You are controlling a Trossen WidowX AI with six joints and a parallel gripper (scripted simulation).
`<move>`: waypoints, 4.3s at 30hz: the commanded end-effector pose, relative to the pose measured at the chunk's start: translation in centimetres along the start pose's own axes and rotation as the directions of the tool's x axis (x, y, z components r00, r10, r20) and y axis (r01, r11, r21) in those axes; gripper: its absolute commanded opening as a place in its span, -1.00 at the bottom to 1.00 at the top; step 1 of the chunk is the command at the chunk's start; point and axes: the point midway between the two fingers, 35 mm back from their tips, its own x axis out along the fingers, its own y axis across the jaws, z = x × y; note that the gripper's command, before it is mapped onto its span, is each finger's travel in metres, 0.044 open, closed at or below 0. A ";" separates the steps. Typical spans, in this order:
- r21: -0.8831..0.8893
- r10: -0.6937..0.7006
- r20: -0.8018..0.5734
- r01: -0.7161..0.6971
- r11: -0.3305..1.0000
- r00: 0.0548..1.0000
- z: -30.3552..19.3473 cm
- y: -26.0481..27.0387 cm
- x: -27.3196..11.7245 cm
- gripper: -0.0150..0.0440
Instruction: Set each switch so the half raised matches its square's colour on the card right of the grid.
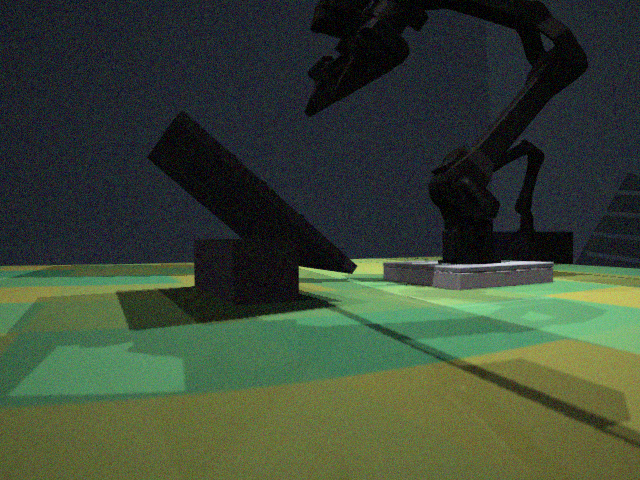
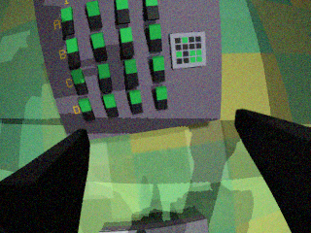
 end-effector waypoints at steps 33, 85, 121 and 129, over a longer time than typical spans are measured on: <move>-0.024 0.011 0.031 -0.010 1.000 0.999 4.3 5.3 13.5 -0.49; -0.024 0.011 0.031 -0.010 1.000 0.999 4.4 5.3 14.9 -0.49; -0.027 0.008 0.045 -0.007 1.000 0.999 4.1 1.4 8.9 -0.49; -0.029 0.005 0.048 -0.004 1.000 0.999 4.2 -1.6 9.5 -0.49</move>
